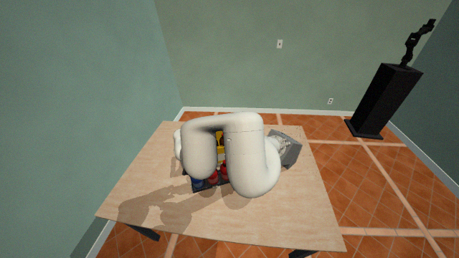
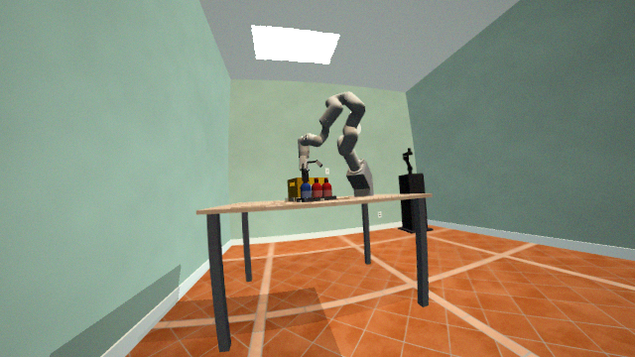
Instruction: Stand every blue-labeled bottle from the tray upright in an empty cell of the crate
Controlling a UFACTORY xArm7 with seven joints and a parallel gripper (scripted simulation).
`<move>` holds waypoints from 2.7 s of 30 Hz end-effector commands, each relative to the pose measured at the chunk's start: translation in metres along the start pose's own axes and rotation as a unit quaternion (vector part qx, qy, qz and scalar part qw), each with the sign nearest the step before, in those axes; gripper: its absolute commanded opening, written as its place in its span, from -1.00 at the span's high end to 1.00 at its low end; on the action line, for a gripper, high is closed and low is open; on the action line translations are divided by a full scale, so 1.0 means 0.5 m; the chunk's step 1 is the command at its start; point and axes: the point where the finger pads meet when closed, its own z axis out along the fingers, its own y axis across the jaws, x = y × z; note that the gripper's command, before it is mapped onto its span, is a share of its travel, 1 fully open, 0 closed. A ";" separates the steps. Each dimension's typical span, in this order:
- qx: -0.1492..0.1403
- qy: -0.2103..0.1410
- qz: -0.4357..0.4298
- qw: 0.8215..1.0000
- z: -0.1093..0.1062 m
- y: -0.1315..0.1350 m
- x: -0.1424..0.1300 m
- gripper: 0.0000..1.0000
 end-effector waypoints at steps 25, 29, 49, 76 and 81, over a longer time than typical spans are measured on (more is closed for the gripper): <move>0.000 -0.001 0.000 1.000 -0.001 0.001 -0.002 1.00; 0.000 -0.001 0.000 1.000 -0.001 0.001 -0.002 1.00; 0.000 -0.001 0.000 1.000 -0.001 0.001 -0.002 1.00; 0.000 -0.001 0.000 1.000 -0.026 0.000 -0.001 1.00; 0.000 -0.001 0.000 1.000 -0.037 0.000 0.000 1.00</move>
